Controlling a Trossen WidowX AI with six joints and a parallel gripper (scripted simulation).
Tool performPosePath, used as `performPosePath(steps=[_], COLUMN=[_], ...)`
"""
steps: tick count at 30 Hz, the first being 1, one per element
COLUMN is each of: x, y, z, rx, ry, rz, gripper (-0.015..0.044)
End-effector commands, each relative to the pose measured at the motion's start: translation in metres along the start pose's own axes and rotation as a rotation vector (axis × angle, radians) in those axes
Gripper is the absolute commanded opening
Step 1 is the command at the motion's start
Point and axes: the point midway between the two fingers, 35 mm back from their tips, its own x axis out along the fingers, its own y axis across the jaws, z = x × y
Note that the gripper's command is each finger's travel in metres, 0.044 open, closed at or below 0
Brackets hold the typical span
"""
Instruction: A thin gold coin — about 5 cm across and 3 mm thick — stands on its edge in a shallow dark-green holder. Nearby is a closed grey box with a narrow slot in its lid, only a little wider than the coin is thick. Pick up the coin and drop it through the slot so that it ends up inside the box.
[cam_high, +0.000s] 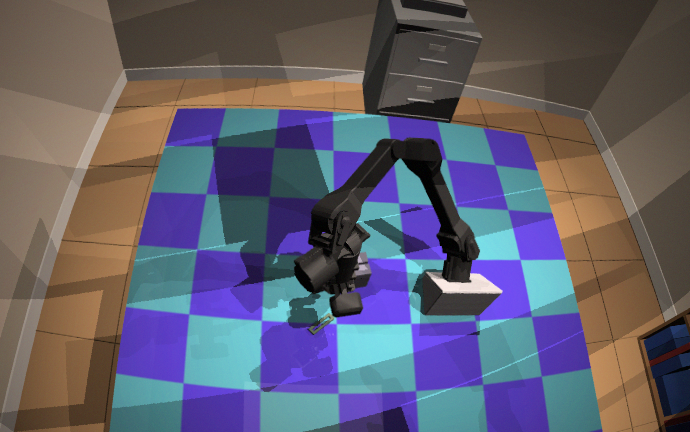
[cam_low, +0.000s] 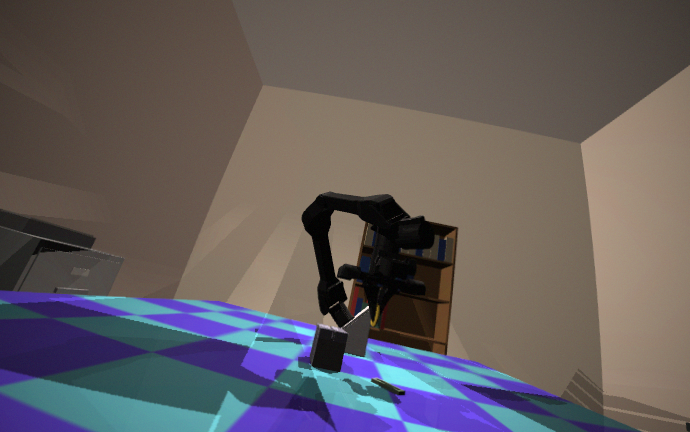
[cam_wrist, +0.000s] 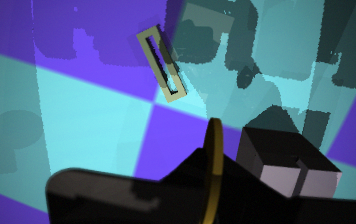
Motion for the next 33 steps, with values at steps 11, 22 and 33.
performPosePath(steps=[11, 22, 33], x=[0.000, 0.002, 0.005], y=[-0.031, -0.053, -0.073], z=[-0.021, -0.040, -0.060], rx=[-0.006, -0.008, -0.010], ry=[0.000, 0.002, 0.003], rz=[-0.006, -0.008, -0.010], gripper=[0.0000, 0.0000, 0.0000])
